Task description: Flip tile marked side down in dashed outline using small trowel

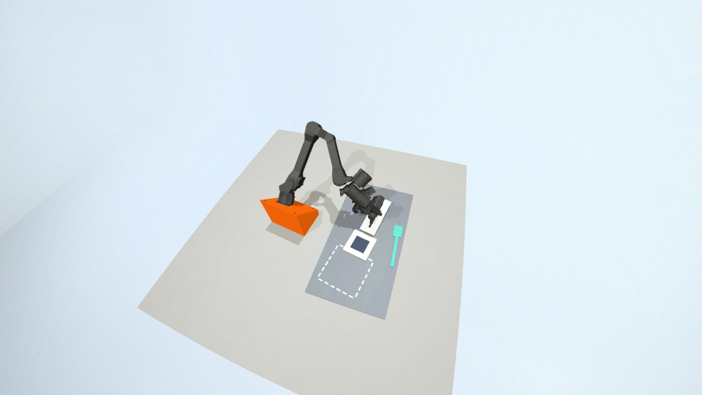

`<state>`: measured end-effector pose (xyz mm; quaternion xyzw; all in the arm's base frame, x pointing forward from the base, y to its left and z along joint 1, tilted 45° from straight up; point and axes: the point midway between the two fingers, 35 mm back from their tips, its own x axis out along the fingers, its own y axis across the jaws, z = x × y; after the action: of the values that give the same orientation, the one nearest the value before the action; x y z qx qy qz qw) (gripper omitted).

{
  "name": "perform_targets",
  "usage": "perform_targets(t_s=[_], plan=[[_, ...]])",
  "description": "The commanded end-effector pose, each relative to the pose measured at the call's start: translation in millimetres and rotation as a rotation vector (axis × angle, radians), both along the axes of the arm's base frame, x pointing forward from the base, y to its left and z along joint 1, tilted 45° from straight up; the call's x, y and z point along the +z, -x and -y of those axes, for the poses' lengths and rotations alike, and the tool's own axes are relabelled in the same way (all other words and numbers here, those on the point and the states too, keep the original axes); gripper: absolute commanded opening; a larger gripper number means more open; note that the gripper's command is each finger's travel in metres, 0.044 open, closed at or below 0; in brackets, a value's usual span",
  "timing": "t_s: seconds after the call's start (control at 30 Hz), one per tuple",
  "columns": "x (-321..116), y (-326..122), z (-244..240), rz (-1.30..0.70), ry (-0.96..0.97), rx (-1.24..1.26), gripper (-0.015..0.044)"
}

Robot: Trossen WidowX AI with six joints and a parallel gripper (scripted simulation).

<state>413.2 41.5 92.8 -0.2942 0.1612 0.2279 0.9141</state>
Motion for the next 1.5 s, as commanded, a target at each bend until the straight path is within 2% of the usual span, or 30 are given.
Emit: perform_targets(t_s=[0.0,0.27,1.47], plan=[[-2,-2,-1,0.007,-0.003,-0.016,0.0],[-8,-2,-6,0.008,-0.003,-0.017,0.0],[-47,8,32,0.006,-0.001,-0.017,0.0]])
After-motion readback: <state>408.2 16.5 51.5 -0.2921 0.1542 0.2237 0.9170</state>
